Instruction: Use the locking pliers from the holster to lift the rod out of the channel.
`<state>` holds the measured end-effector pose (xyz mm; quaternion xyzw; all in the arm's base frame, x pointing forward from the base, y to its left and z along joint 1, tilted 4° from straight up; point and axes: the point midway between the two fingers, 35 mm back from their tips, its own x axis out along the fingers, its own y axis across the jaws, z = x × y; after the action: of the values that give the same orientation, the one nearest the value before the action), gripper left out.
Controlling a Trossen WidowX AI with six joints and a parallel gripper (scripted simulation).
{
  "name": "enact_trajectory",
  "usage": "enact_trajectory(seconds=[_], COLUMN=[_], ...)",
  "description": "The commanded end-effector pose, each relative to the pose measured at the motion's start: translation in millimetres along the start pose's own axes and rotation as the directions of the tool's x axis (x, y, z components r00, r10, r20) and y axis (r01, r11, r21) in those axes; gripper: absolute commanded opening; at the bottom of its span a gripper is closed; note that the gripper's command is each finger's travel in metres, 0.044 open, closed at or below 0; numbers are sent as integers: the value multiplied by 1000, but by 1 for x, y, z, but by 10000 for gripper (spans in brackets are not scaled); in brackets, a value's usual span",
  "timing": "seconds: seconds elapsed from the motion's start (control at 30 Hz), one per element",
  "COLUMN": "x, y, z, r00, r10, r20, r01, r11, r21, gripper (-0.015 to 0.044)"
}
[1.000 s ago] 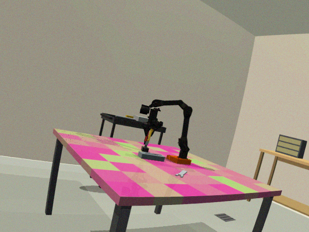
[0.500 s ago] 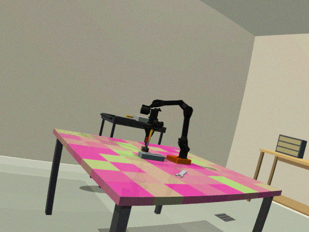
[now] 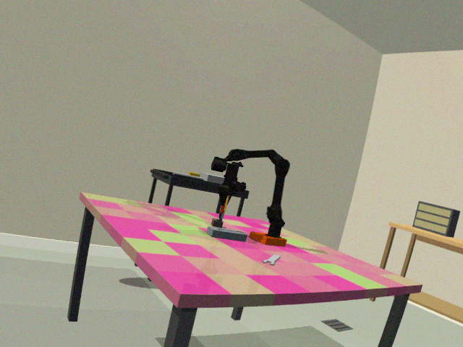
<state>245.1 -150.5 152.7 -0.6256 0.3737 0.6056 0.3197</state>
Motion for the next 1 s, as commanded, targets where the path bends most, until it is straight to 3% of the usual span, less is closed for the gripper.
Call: enact_trajectory(seconds=[0.0,0.97], x=[-1,-2], y=[-5,-37], z=[2,27], r00=[1000,1000], r10=[0,-2], r20=[-6,-12], r01=[-1,-2], r11=[999,942], r21=[-42,-335], gripper=[321,321])
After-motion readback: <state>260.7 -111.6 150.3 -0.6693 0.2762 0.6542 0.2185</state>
